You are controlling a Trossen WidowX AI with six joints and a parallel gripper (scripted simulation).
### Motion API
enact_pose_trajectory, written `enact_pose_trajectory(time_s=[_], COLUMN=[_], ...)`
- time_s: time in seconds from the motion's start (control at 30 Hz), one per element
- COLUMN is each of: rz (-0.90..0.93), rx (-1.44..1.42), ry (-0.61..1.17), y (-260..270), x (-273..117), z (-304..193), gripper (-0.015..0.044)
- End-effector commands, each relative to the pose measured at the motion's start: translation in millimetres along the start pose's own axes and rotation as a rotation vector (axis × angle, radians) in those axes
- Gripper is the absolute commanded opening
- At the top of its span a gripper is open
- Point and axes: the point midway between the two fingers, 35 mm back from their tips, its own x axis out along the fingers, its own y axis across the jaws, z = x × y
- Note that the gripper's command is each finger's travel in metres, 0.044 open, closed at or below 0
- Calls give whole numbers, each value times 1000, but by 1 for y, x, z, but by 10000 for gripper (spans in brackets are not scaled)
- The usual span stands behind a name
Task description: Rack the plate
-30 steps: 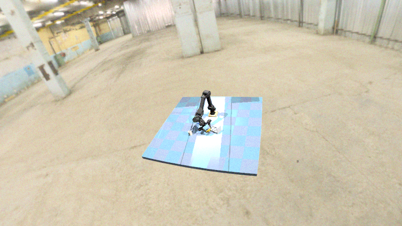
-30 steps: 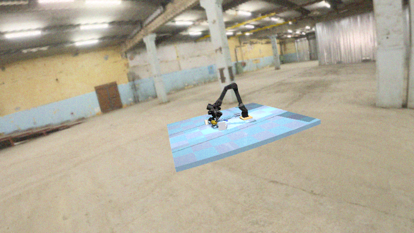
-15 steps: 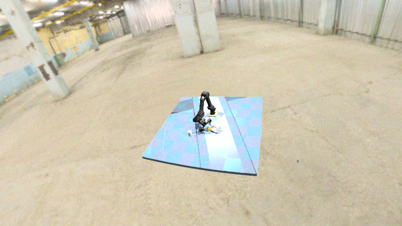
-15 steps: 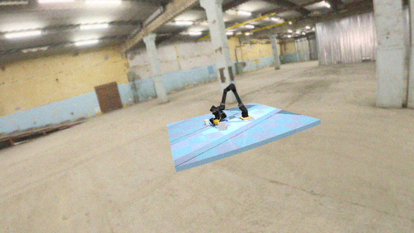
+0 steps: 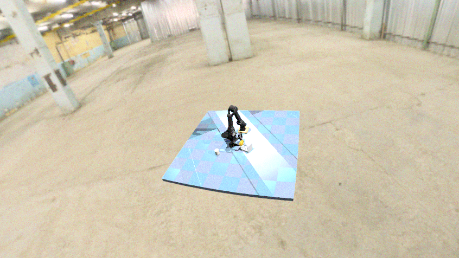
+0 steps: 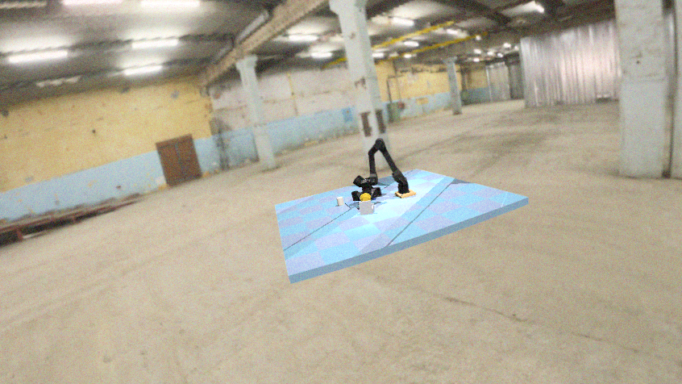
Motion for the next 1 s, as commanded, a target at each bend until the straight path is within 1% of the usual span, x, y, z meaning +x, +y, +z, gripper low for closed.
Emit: enact_pose_trajectory(time_s=[0.0,0.97], rz=[18,16], rx=[-46,-39], ry=[-27,-19], y=[8,4], x=[-3,5], z=[0,0], gripper=[0,0])
